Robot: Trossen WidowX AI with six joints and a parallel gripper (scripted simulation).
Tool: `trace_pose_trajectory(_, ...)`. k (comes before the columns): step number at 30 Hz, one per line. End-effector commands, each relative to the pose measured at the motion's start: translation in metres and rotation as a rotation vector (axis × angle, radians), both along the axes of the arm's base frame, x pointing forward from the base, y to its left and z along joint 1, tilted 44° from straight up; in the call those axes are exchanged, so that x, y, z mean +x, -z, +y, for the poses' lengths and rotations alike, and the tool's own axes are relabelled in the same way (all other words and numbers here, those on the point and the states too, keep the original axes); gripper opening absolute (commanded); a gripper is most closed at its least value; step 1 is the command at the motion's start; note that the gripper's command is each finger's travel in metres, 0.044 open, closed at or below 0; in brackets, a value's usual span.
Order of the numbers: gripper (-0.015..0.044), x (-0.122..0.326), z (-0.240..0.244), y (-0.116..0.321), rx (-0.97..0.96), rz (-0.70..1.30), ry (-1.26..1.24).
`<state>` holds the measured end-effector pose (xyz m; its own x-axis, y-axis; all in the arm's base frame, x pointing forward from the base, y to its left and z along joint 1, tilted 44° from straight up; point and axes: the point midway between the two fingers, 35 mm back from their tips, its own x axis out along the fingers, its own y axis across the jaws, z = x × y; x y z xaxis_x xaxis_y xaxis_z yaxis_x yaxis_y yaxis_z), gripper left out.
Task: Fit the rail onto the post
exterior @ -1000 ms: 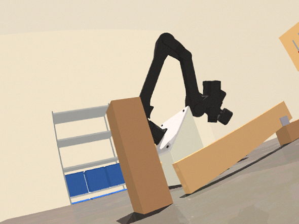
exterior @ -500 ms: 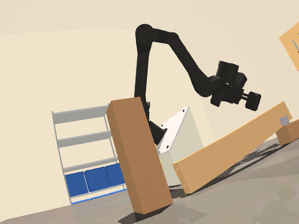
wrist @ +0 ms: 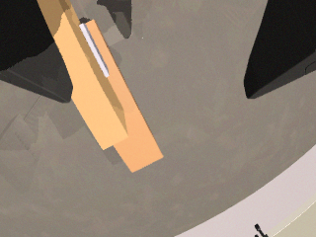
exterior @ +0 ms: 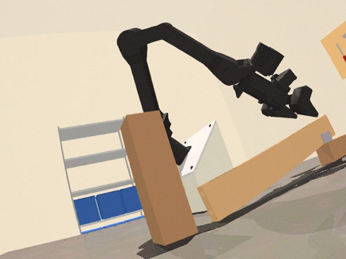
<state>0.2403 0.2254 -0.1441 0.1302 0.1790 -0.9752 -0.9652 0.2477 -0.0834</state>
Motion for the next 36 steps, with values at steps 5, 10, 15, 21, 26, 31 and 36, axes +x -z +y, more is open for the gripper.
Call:
trace_pose_trajectory(5, 0.044, 0.058, -0.095, -0.065, -0.438, -0.117, -0.125)
trace_pose_trajectory(10, 0.044, 0.069, -0.147, -0.108, -0.666, -0.094, -0.207)
trace_pose_trajectory(15, 0.044, 0.071, -0.199, -0.157, -0.89, -0.02, -0.303)
trace_pose_trajectory(21, 0.044, 0.069, -0.219, -0.177, -0.971, 0.021, -0.343)
trace_pose_trajectory(26, 0.044, 0.069, -0.219, -0.177, -0.971, 0.021, -0.343)
trace_pose_trajectory(31, 0.044, 0.07, -0.221, -0.175, -0.969, 0.021, -0.339)
trace_pose_trajectory(36, 0.044, 0.072, -0.225, -0.168, -0.964, 0.022, -0.33)
